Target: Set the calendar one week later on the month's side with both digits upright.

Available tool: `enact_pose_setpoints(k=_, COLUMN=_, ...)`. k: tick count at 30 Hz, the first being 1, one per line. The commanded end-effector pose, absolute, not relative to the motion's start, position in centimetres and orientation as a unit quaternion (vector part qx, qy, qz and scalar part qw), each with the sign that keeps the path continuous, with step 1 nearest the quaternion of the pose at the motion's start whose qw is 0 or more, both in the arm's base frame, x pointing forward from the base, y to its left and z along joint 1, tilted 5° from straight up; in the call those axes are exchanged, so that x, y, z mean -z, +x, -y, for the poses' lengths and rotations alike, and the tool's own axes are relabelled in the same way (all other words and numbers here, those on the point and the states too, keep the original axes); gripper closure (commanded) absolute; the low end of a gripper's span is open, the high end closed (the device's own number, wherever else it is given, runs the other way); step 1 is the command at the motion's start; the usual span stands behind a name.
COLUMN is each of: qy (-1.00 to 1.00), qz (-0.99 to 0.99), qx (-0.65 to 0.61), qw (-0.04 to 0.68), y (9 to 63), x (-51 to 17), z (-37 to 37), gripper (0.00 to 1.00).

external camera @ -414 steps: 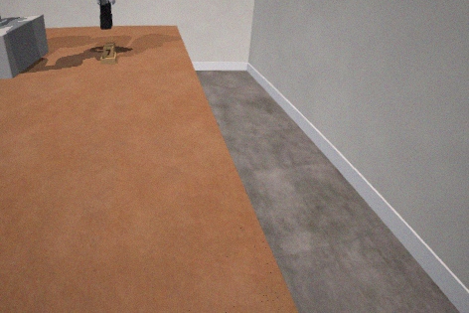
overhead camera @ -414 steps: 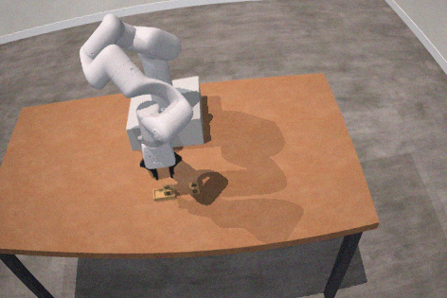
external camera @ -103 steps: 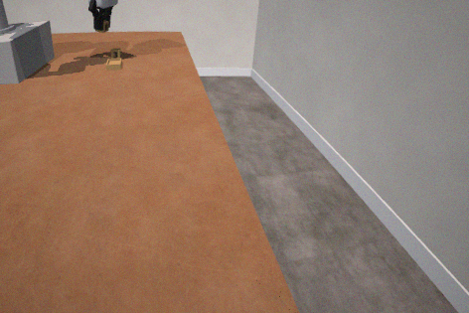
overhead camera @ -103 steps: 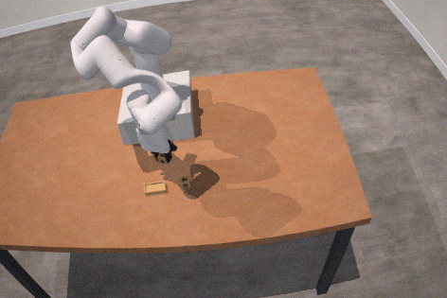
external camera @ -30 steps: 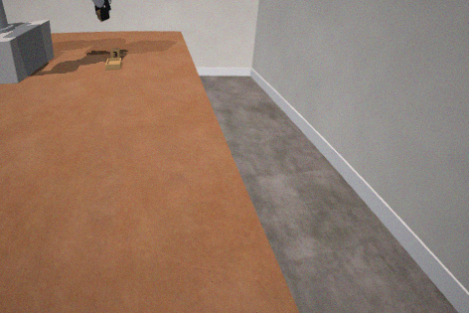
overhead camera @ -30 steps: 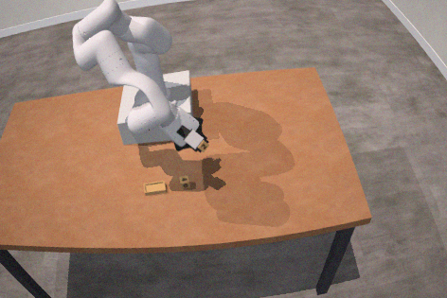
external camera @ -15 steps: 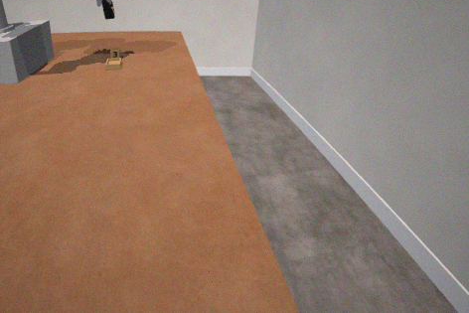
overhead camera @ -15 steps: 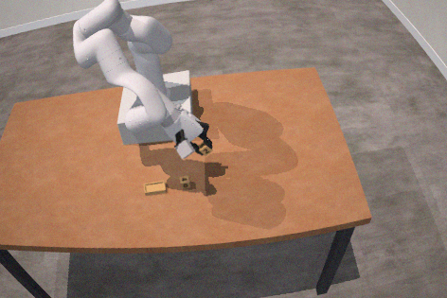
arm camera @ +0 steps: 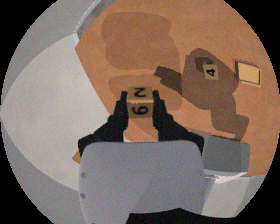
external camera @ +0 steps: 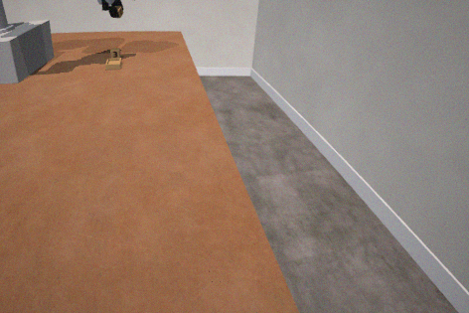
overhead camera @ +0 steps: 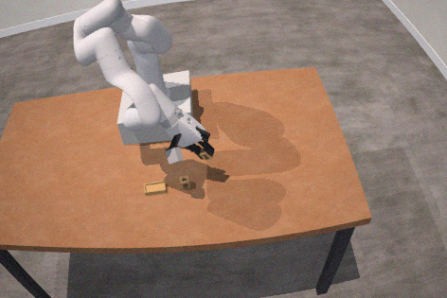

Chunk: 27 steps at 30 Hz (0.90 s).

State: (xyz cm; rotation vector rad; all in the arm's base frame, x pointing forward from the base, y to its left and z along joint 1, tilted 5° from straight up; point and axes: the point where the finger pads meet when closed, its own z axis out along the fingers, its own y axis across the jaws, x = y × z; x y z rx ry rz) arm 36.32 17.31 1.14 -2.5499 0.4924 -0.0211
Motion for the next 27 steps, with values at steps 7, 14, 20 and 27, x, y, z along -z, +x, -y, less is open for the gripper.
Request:
enact_pose_setpoints(k=7, qy=-0.903, qz=-0.339, qx=-0.001, qw=0.264, y=38.4, x=-1.3, z=-17.1, gripper=0.71)
enact_pose_setpoints(k=14, qy=-0.856, qz=-0.446, qx=-0.007, qw=0.261, y=39.8, x=-1.3, z=-16.6, gripper=0.71)
enact_pose_setpoints(k=20, qy=-0.811, qz=-0.525, qx=-0.011, qw=0.258, y=40.9, x=-1.2, z=-16.1, gripper=0.71)
enact_pose_setpoints(k=27, qy=-0.755, qz=-0.604, qx=-0.014, qw=0.254, y=42.1, x=-1.2, z=-15.4, gripper=0.71)
